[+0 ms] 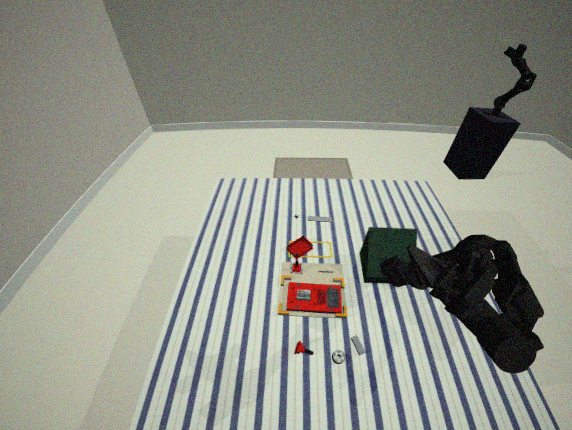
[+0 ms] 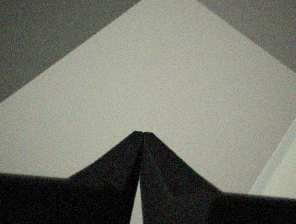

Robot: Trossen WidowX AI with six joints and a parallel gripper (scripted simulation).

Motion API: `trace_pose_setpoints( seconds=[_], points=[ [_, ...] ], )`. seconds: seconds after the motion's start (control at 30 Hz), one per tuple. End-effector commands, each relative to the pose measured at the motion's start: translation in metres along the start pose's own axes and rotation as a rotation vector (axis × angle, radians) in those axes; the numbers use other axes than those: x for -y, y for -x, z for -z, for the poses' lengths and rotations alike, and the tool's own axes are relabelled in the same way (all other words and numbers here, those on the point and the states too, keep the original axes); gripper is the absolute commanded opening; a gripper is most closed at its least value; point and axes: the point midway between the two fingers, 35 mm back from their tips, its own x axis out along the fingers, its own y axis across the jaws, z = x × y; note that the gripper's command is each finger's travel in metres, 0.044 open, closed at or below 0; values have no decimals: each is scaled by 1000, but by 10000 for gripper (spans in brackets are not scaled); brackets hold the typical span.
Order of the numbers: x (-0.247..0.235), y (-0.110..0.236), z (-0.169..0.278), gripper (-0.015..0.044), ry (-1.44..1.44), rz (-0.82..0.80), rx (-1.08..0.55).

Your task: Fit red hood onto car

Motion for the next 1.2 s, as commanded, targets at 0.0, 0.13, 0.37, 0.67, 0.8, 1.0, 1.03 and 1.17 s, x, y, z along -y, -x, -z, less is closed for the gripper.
trace_pose_setpoints(
  seconds=[0.0,0.13,0.37,0.67,0.8,1.0,1.03,1.17],
  points=[
    [0,0,1,26,8,1,-1],
    [8,-8,28,131,199,39,-21],
    [55,-52,106,315,818,205,-132],
    [143,-124,158,440,1409,455,-391],
    [187,-151,166,440,1611,552,-579],
    [255,-186,167,440,1818,654,-924],
    [266,-191,166,440,1839,663,-982],
    [312,-210,159,440,1891,678,-1230]
  ],
)
